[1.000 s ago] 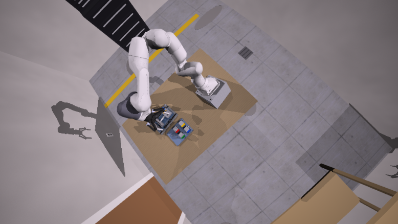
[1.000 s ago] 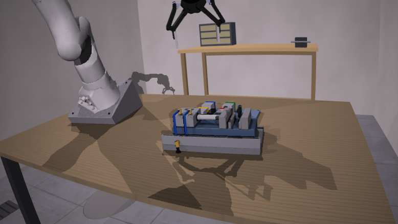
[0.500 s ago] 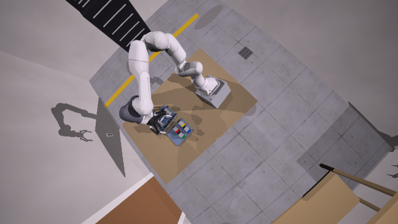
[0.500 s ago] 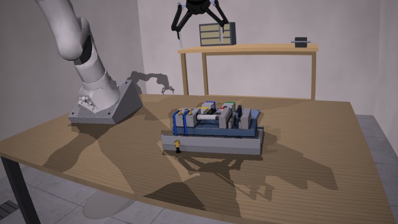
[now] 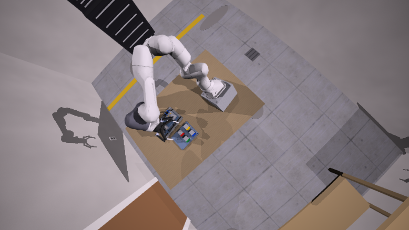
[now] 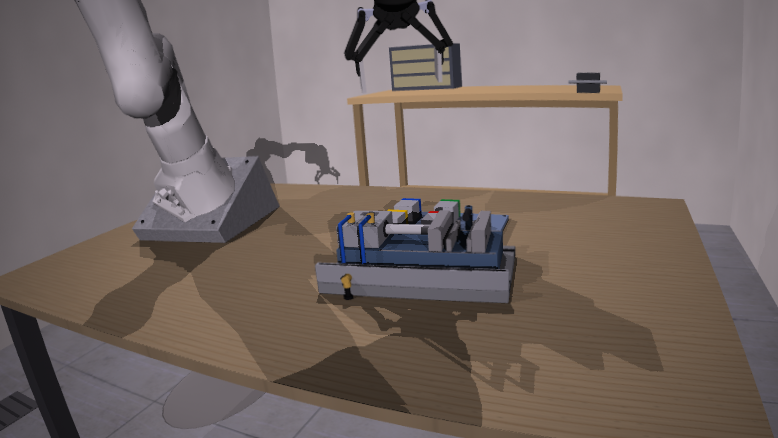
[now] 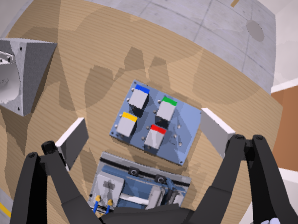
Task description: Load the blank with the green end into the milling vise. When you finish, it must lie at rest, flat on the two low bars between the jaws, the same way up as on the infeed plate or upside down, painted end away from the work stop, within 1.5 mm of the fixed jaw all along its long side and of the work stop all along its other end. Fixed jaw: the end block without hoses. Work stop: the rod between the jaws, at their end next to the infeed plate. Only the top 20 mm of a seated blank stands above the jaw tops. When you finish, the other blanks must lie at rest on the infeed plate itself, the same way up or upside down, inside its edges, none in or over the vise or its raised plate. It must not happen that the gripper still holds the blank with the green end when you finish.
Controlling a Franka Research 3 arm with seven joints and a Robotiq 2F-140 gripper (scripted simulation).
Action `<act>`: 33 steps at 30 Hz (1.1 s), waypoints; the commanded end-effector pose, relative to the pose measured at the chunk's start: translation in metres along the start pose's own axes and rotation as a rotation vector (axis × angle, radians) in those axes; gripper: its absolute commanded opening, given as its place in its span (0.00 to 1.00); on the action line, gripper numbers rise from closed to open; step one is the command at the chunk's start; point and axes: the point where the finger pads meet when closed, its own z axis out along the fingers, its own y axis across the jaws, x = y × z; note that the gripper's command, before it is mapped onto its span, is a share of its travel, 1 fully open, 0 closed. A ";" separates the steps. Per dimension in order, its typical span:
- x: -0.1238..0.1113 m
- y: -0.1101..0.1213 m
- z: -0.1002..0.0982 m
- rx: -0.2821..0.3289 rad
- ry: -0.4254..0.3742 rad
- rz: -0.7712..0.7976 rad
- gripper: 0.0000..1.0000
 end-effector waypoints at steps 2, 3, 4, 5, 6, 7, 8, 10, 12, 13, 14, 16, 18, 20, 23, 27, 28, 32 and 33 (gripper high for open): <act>0.003 0.005 -0.002 -0.020 -0.157 0.176 1.00; 0.003 0.005 -0.002 -0.020 -0.157 0.176 1.00; 0.003 0.005 -0.002 -0.020 -0.157 0.176 1.00; 0.003 0.005 -0.003 -0.020 -0.157 0.176 1.00; 0.003 0.005 -0.003 -0.020 -0.157 0.176 1.00; 0.003 0.005 -0.003 -0.020 -0.157 0.176 1.00; 0.007 0.008 0.001 -0.009 -0.027 0.036 1.00; 0.017 0.017 0.005 -0.014 -0.089 0.104 1.00; 0.028 0.026 0.009 -0.019 -0.150 0.171 1.00; 0.028 0.026 0.009 -0.018 -0.147 0.168 1.00; 0.028 0.026 0.009 -0.018 -0.144 0.164 1.00; 0.028 0.026 0.009 -0.017 -0.140 0.159 1.00; 0.028 0.026 0.009 -0.017 -0.138 0.157 1.00; 0.028 0.026 0.009 -0.017 -0.137 0.156 1.00; 0.028 0.026 0.009 -0.017 -0.138 0.157 1.00; 0.037 0.034 0.012 -0.012 -0.071 0.085 1.00; 0.041 0.037 0.013 -0.014 -0.102 0.119 1.00; 0.044 0.041 0.014 -0.016 -0.132 0.152 1.00; 0.044 0.041 0.014 -0.016 -0.131 0.151 1.00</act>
